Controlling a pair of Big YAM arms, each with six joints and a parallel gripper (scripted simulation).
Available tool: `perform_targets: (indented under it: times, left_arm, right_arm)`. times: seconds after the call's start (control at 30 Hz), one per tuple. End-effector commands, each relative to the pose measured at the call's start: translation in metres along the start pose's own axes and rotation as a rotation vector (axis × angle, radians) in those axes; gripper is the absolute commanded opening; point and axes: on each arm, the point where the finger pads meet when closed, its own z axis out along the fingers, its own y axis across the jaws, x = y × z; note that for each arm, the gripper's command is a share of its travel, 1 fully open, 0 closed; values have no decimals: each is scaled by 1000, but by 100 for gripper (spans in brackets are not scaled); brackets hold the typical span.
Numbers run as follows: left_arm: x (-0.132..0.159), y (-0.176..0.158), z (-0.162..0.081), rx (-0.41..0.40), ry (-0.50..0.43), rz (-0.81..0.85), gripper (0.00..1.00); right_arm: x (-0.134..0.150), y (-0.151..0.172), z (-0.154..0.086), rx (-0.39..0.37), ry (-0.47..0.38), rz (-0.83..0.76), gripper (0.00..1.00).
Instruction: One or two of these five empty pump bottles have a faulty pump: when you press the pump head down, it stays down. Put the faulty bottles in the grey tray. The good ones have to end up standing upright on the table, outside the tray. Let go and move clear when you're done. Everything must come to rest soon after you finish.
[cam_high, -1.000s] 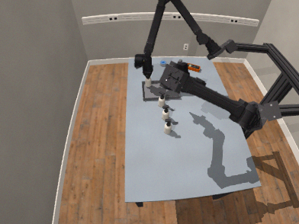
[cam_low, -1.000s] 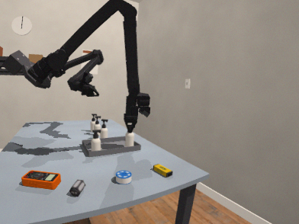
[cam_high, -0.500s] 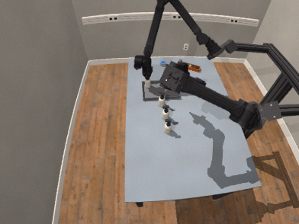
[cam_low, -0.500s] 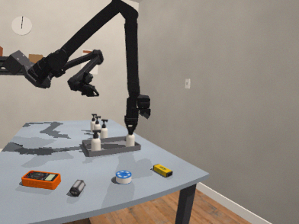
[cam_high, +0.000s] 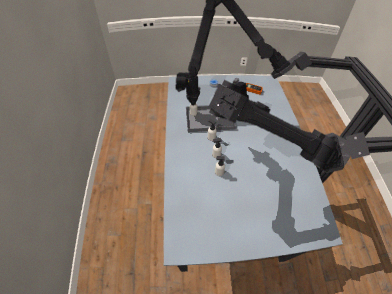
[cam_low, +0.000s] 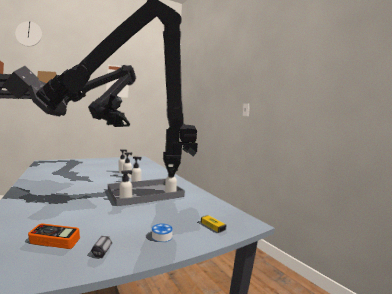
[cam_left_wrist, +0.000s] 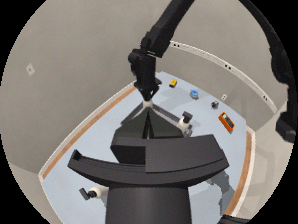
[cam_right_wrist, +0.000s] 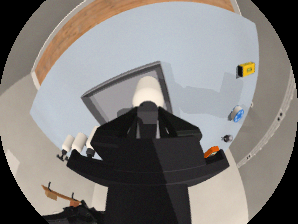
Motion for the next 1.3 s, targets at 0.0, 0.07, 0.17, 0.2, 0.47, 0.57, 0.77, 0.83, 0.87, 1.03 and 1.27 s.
perform_targets:
  times: [0.0, 0.07, 0.17, 0.2, 0.47, 0.57, 0.77, 0.83, 0.87, 1.03, 1.27]
  left_arm:
    - [-6, -1, 1, -5, -16, 1, 0]
    - [-6, -1, 1, -5, -16, 1, 0]
    - [-6, -1, 1, -5, -16, 1, 0]
    - [-6, -1, 1, -5, -16, 1, 0]
    - [-6, -1, 1, -5, -16, 1, 0]
    - [-6, -1, 1, -5, -16, 1, 0]
    - [-6, -1, 1, -5, -16, 1, 0]
    - [-6, -1, 1, -5, -16, 1, 0]
    - [-6, -1, 1, -5, -16, 1, 0]
    - [-6, -1, 1, -5, -16, 1, 0]
    - [-6, -1, 1, -5, -16, 1, 0]
  right_arm:
    - [-6, 0, -2, -2, -10, 2, 45]
    - [-6, 0, -2, -2, -10, 2, 68]
    - [-3, -3, -10, -5, -9, 2, 75]
    - [-1, -1, -11, -7, -5, 1, 75]
    - [18, 1, -10, -6, 28, -4, 75]
    - [13, 4, -18, -12, 14, -4, 75]
    - [10, 4, -34, -13, 3, -2, 75]
    - [13, 5, -38, -13, 8, -5, 75]
    - [14, 5, -43, -13, 8, -5, 75]
    - [15, 4, -59, -12, 8, -5, 75]
    - [-1, -2, -40, 6, -4, 8, 75]
